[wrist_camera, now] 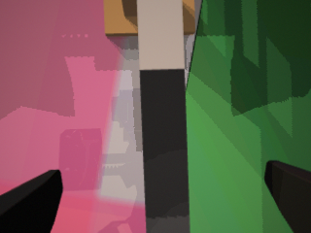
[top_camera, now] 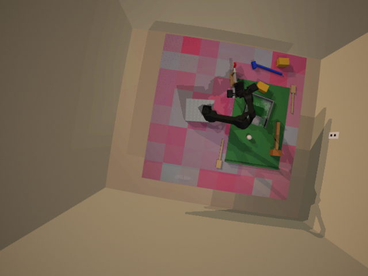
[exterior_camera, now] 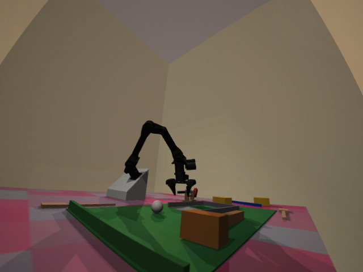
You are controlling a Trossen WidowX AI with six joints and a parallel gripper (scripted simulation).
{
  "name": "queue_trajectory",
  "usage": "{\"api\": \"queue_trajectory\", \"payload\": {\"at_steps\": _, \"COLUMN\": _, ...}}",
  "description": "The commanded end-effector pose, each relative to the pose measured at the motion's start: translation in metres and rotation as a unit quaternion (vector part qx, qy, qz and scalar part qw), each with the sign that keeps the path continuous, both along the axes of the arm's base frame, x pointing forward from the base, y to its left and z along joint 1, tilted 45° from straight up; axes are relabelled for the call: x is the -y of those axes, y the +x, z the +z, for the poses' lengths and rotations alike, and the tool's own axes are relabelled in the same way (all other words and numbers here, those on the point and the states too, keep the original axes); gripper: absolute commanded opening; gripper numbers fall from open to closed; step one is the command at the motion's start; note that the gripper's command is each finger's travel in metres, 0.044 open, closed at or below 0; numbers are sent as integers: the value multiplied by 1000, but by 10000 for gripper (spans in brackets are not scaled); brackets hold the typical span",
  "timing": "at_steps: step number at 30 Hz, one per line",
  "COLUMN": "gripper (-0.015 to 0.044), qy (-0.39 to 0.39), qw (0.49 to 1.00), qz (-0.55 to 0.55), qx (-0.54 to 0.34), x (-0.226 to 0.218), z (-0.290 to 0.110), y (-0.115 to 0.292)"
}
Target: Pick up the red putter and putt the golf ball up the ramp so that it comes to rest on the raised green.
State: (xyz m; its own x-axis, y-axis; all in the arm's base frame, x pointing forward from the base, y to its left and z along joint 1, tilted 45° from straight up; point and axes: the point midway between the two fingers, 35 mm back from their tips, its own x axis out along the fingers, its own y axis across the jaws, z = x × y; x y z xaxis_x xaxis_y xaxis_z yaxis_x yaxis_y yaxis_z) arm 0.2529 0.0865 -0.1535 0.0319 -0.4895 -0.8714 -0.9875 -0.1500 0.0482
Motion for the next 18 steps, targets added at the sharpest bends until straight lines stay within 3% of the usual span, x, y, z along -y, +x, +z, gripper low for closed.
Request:
{"api": "queue_trajectory", "payload": {"at_steps": 1, "gripper": 440, "qy": -4, "qw": 1000, "qz": 3, "qx": -4, "x": 6, "z": -5, "y": -2}}
{"api": "queue_trajectory", "payload": {"at_steps": 6, "gripper": 440, "qy": -4, "qw": 1000, "qz": 3, "qx": -4, "x": 9, "z": -8, "y": -2}}
{"api": "queue_trajectory", "payload": {"at_steps": 18, "gripper": 125, "qy": -1, "qw": 1000, "qz": -1, "qx": -1, "x": 6, "z": -6, "y": 0}}
